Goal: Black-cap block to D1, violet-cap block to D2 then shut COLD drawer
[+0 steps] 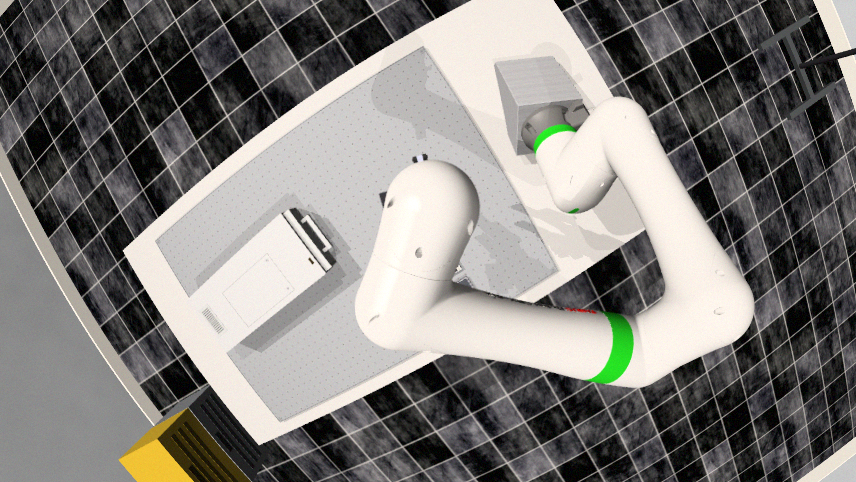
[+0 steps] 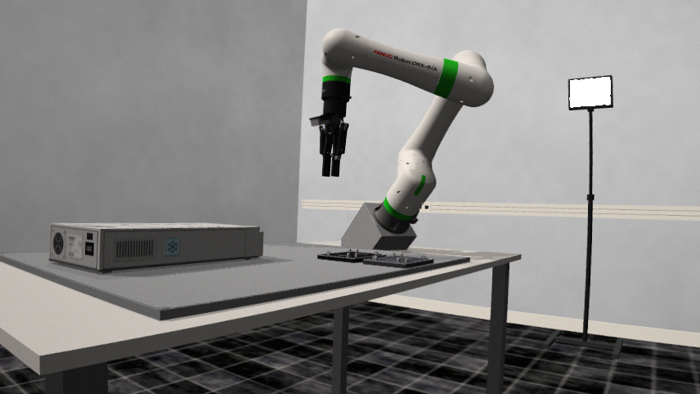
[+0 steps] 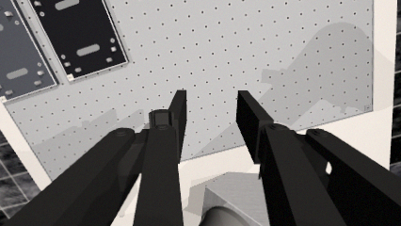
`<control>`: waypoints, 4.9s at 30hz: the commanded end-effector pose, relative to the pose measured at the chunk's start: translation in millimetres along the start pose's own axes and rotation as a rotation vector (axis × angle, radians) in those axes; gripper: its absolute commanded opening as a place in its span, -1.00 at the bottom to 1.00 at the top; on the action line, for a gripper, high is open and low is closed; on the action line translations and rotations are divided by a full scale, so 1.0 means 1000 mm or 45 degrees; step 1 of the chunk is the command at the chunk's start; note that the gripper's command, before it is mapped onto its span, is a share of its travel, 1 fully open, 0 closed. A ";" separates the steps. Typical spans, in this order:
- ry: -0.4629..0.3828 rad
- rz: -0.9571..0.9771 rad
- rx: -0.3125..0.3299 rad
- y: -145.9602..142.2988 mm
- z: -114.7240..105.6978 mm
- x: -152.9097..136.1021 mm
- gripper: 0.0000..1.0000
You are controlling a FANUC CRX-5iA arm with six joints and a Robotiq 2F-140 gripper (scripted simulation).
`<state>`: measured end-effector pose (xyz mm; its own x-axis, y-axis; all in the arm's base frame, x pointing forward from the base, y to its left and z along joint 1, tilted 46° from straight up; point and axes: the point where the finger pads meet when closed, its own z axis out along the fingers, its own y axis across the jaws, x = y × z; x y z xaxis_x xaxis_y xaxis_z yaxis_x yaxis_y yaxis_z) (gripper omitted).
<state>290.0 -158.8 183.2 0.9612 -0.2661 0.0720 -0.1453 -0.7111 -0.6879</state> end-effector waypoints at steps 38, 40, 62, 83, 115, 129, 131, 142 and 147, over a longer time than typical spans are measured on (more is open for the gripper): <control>-0.001 -0.353 0.049 -0.056 0.004 0.080 -0.30; -0.001 -0.353 0.049 -0.056 0.004 0.080 -0.30; -0.011 0.190 0.047 -0.056 0.004 0.080 -0.32; -0.022 0.767 0.044 -0.056 0.004 0.080 -0.32; -0.035 1.531 0.038 -0.056 0.004 0.080 -0.32; -0.035 1.531 0.037 -0.055 0.010 0.091 -0.32; -0.035 1.531 0.037 -0.055 0.014 0.098 -0.32; -0.035 1.531 0.037 -0.053 0.031 0.129 -0.32; -0.035 1.531 0.038 -0.051 0.041 0.147 -0.32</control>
<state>440.8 -134.1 201.6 0.2190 -0.7336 -0.6433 -0.9474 -0.0024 -0.3199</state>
